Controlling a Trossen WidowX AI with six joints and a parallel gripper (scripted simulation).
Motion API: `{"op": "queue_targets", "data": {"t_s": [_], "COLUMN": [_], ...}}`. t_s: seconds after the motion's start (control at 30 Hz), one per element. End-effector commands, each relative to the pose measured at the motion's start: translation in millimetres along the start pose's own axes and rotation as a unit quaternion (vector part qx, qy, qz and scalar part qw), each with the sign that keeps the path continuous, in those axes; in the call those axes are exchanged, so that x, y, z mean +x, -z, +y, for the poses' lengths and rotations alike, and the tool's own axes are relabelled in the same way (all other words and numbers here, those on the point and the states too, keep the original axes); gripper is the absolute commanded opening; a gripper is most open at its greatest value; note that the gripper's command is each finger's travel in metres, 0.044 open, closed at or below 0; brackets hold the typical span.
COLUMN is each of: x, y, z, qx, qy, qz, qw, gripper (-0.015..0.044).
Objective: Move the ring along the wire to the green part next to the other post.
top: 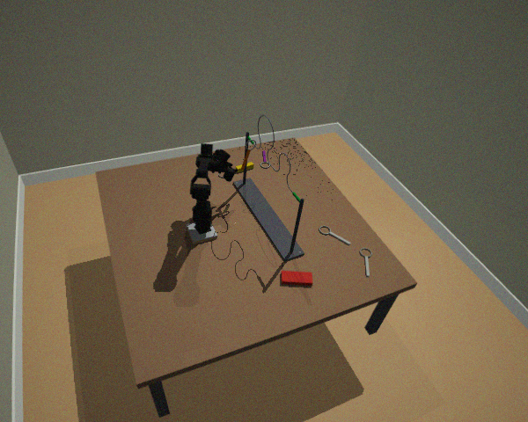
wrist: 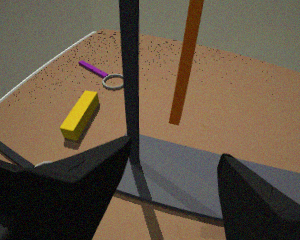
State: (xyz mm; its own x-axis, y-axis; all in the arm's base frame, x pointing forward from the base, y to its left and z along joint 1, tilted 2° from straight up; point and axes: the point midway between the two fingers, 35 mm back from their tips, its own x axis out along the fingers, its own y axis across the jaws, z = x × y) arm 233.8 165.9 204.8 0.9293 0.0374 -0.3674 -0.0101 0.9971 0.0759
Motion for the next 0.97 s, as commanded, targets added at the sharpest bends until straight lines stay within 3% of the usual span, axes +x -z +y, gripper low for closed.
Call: {"op": "queue_targets", "data": {"t_s": [0.0, 0.17, 0.93], "x": [-27.4, -33.7, -33.7], "y": [-5.2, -5.8, -5.8], "z": [0.9, -0.2, -0.2], "qx": [0.007, 0.006, 0.006], "qy": [-0.008, -0.008, -0.008], "qz": [-0.007, -0.009, -0.009], "qw": [1.0, 1.0, 1.0], "gripper": [0.0317, 0.044, 0.044]}}
